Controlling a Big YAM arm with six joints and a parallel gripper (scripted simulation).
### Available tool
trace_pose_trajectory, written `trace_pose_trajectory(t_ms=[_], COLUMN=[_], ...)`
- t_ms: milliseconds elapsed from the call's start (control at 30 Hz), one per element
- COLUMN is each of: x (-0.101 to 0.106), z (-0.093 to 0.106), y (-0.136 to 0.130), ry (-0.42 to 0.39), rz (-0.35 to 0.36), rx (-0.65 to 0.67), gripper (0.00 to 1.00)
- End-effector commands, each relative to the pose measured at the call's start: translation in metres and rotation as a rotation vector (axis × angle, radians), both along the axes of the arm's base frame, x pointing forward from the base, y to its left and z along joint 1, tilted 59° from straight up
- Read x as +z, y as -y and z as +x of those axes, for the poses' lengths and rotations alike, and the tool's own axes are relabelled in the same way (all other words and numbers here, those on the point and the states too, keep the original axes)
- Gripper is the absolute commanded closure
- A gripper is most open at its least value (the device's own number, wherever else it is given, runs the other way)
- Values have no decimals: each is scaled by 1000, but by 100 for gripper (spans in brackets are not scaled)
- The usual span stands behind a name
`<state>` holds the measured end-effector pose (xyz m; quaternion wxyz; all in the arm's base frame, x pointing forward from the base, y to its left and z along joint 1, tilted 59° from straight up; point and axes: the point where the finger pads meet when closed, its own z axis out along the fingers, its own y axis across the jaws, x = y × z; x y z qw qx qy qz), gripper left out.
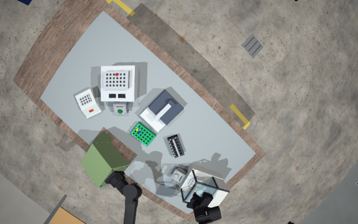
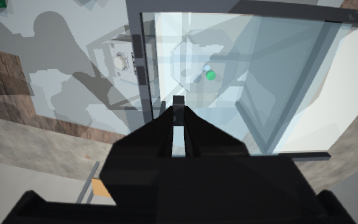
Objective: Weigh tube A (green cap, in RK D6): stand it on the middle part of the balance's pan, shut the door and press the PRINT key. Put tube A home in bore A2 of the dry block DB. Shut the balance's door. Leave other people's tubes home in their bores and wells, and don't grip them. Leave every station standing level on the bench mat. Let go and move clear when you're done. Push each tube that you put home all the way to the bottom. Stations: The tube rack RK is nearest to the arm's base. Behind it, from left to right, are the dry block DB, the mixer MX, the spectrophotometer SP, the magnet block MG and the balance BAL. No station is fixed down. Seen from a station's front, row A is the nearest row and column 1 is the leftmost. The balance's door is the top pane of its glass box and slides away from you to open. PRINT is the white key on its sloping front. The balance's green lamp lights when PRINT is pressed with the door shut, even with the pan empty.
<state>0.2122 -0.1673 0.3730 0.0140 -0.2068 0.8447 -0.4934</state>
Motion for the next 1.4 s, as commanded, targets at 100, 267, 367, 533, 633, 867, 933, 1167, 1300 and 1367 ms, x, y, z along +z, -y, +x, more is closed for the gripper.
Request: trace_pose_trajectory(t_ms=[100, 267, 367, 533, 633, 867, 933, 1167, 1300, 1367], x=[24, 29, 30, 34, 36, 42, 43, 48, 52, 54], z=[7, 9, 9, 11, 12, 14, 14, 16, 17, 18], y=[8, 10, 11, 13, 14, 18, 18, 21, 22, 23], ry=[32, 32, 32, 33, 33, 33, 33, 33, 33, 33], rz=[-10, -11, -11, -11, -12, -12, -12, -13, -13, -13], rx=[-9, -9, -9, -9, -9, -9, -9, -9, -9, -9], gripper=[94, 94, 94, 94, 94, 94, 94, 94, 94, 94])
